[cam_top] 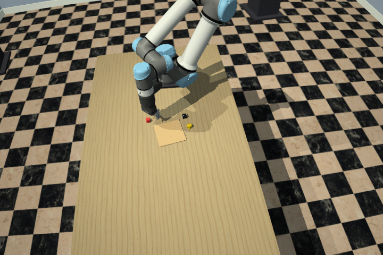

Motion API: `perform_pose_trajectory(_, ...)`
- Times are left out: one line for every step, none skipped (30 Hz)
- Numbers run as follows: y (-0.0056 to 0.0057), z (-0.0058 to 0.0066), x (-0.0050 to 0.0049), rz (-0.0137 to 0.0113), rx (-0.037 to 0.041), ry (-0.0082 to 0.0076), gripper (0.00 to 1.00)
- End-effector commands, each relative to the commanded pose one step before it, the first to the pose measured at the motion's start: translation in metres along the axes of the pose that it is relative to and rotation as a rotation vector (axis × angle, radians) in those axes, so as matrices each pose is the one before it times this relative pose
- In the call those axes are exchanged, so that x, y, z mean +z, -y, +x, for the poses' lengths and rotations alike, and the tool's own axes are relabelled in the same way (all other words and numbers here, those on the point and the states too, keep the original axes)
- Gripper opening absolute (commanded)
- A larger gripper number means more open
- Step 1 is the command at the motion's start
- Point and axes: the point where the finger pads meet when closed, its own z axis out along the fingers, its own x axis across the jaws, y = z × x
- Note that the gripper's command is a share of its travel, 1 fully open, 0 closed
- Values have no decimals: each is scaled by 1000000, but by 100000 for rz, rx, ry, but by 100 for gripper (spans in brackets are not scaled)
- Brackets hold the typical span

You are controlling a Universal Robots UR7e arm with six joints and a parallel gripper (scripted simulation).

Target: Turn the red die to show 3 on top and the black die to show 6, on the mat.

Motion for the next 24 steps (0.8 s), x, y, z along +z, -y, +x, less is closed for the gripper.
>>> perform_pose_trajectory(12892,10443,1190,325,239,13,100)
perform_pose_trajectory(0,0,0,0,0,0,100)
perform_pose_trajectory(2392,2348,-1,-1,0,0,100)
perform_pose_trajectory(2429,2405,1,0,0,0,100)
perform_pose_trajectory(2498,2465,0,0,0,0,100)
perform_pose_trajectory(2559,2517,-1,0,0,0,100)
perform_pose_trajectory(2593,2558,0,0,0,0,100)
perform_pose_trajectory(2623,2593,1,0,0,0,100)
perform_pose_trajectory(2662,2624,0,0,0,0,100)
perform_pose_trajectory(2694,2650,-1,0,0,0,100)
perform_pose_trajectory(2702,2665,0,0,0,0,100)
perform_pose_trajectory(2708,2677,1,0,0,0,100)
perform_pose_trajectory(2723,2685,0,0,0,0,100)
perform_pose_trajectory(2732,2689,-1,0,0,0,100)
perform_pose_trajectory(2728,2686,-1,0,0,0,100)
perform_pose_trajectory(2708,2678,2,1,0,1,100)
perform_pose_trajectory(2704,2668,1,0,0,0,100)
perform_pose_trajectory(0,0,0,0,0,0,100)
perform_pose_trajectory(0,0,0,0,0,0,100)
perform_pose_trajectory(2697,2655,-1,0,0,0,100)
perform_pose_trajectory(2682,2638,-2,-1,0,-1,100)
perform_pose_trajectory(2643,2615,3,1,0,1,100)
perform_pose_trajectory(2626,2592,1,0,0,0,100)
perform_pose_trajectory(2607,2566,-1,0,0,0,100)
